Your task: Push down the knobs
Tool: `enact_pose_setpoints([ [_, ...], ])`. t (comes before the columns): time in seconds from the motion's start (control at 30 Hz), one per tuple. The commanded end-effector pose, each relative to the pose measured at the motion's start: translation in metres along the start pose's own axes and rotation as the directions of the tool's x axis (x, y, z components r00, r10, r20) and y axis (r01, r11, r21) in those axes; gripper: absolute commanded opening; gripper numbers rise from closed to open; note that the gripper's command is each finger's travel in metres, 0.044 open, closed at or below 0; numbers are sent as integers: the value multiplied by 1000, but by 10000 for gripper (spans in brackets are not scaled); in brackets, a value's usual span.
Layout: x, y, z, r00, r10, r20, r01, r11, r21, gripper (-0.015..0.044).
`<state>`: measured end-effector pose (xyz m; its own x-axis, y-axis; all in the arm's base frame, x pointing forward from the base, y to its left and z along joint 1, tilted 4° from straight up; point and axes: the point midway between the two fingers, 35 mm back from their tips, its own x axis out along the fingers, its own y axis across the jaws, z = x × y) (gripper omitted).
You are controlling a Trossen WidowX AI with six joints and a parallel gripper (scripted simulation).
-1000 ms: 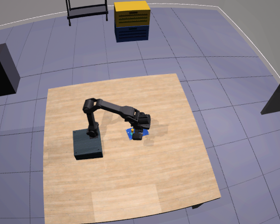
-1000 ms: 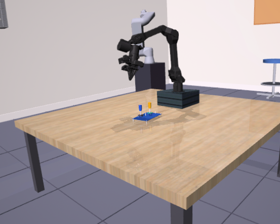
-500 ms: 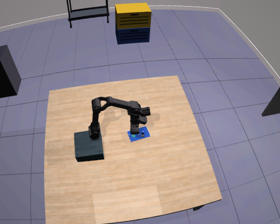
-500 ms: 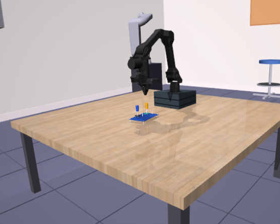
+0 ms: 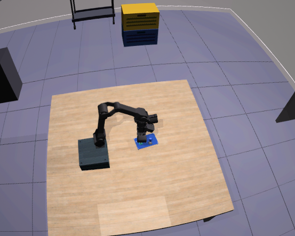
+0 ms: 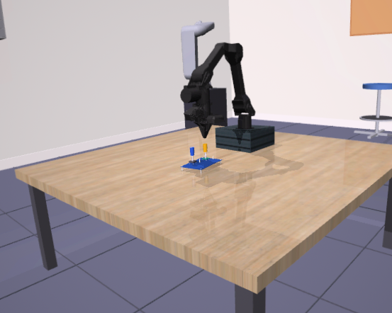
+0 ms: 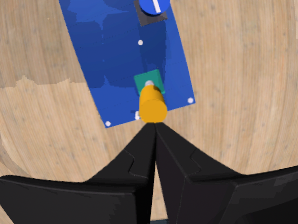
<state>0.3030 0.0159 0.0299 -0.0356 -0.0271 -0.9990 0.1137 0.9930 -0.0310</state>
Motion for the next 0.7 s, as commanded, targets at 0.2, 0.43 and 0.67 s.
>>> enact_pose_setpoints([
  [0.2, 17, -1, -1, 1000, -5, -2, 5, 1000, 4, 0],
  [0.43, 20, -1, -1, 1000, -5, -2, 5, 1000, 4, 0],
  [0.67, 20, -1, -1, 1000, -5, -2, 5, 1000, 4, 0],
])
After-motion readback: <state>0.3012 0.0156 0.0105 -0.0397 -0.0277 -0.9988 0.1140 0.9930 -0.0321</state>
